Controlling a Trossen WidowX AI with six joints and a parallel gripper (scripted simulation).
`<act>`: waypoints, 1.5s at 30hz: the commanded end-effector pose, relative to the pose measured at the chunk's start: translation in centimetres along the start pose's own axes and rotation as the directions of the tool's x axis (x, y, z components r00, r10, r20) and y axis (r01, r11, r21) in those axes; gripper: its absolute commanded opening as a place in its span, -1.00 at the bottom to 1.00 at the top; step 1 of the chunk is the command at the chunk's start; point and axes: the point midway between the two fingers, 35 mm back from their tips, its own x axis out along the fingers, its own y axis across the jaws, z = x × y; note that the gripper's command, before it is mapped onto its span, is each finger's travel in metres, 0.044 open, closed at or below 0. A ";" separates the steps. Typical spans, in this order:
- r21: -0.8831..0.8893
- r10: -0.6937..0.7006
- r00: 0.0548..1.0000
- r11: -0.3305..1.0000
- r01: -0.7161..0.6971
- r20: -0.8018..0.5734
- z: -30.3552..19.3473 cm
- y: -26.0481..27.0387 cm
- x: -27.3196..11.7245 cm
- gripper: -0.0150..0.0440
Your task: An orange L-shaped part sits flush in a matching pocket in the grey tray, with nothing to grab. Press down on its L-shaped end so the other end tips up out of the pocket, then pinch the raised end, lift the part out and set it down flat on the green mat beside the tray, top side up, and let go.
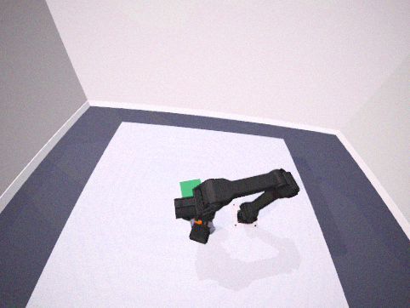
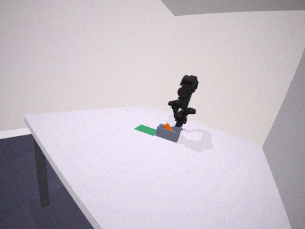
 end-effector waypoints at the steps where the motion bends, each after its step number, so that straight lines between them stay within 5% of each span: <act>1: 0.660 0.005 1.000 0.751 -0.015 0.017 2.5 -2.8 -0.5 0.46; 5: 0.857 0.003 1.000 0.515 -0.018 0.019 3.4 -4.1 -0.6 0.46; 45: 0.857 0.004 1.000 0.515 -0.018 0.019 3.6 -4.1 4.4 0.46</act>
